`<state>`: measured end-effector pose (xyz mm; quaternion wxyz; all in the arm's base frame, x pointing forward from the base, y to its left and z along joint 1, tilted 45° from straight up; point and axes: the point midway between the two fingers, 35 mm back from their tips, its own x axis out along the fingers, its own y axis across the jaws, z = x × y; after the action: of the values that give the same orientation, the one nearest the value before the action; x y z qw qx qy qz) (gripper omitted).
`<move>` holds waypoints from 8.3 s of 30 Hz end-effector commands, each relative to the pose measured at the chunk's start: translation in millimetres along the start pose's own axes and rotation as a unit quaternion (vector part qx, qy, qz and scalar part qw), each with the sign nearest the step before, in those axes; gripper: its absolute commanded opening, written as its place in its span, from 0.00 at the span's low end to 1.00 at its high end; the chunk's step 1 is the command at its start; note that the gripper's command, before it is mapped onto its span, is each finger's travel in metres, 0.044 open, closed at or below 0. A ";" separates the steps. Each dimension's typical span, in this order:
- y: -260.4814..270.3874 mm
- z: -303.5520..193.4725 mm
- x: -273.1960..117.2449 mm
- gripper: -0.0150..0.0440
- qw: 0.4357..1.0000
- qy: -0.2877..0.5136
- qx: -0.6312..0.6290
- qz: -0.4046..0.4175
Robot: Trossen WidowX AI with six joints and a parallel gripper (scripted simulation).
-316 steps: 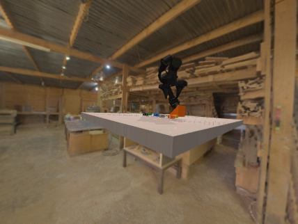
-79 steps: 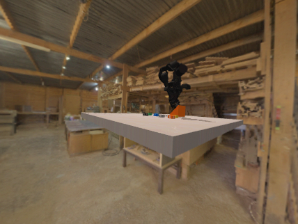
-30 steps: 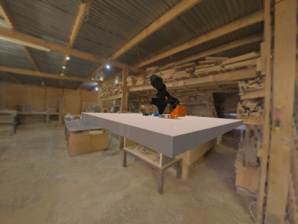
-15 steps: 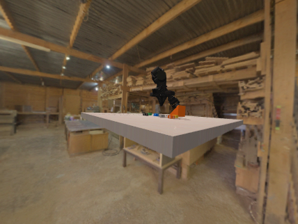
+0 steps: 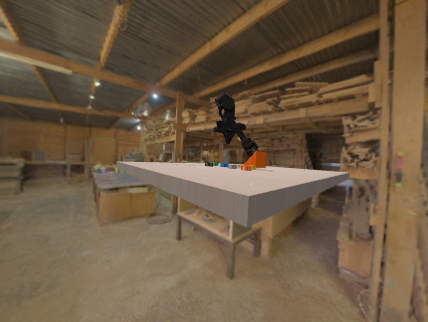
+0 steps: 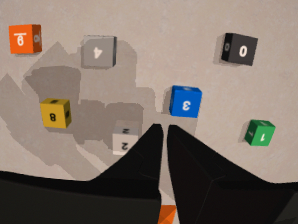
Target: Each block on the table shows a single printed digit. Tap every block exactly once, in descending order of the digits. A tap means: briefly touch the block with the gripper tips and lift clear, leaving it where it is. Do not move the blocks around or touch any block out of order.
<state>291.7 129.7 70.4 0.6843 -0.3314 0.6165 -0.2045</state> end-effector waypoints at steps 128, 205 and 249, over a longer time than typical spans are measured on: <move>35.7 -92.6 1.7 0.29 1.000 -0.003 0.003 0.004; -155.3 -67.0 1.8 0.29 1.000 -0.004 0.003 -0.001; -102.6 50.4 105.3 0.29 1.000 -0.007 0.006 -0.002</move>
<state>370.4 0.6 72.6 0.6918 -0.3275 0.6097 -0.2060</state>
